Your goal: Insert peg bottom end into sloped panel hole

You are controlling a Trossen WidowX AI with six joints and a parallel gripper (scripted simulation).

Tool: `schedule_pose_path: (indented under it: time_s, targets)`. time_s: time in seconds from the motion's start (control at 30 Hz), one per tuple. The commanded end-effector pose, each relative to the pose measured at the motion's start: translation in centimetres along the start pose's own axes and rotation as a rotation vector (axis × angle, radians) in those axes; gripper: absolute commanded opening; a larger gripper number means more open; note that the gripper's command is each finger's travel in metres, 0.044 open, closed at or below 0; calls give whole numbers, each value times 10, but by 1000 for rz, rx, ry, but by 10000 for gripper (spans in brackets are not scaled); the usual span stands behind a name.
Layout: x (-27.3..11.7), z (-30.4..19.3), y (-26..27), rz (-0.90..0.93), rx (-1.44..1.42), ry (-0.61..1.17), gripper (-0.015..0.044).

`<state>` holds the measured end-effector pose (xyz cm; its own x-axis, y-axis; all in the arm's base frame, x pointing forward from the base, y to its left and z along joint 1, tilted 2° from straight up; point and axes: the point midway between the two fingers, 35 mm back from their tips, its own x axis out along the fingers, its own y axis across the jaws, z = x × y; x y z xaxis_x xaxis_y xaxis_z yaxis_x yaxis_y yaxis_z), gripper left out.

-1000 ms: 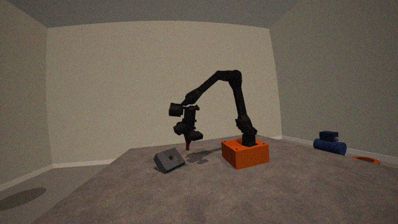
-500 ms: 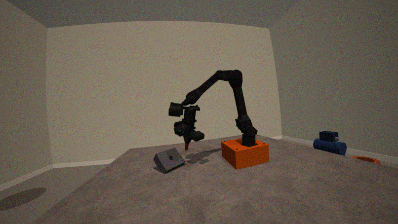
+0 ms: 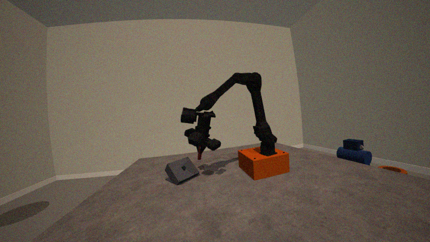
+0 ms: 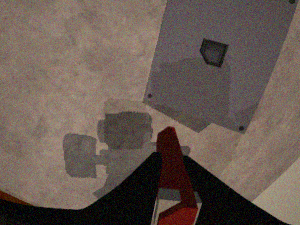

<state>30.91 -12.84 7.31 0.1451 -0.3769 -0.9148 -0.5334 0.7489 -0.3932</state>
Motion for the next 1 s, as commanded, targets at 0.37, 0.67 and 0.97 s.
schedule_pose_path:
  time_s: [0.37,0.67,0.97]
  targets:
    - [-3,7,1,-40,-178,3,0]
    - [-5,12,2,-63,-283,7,0]
    - [-8,16,3,-86,-386,12,0]
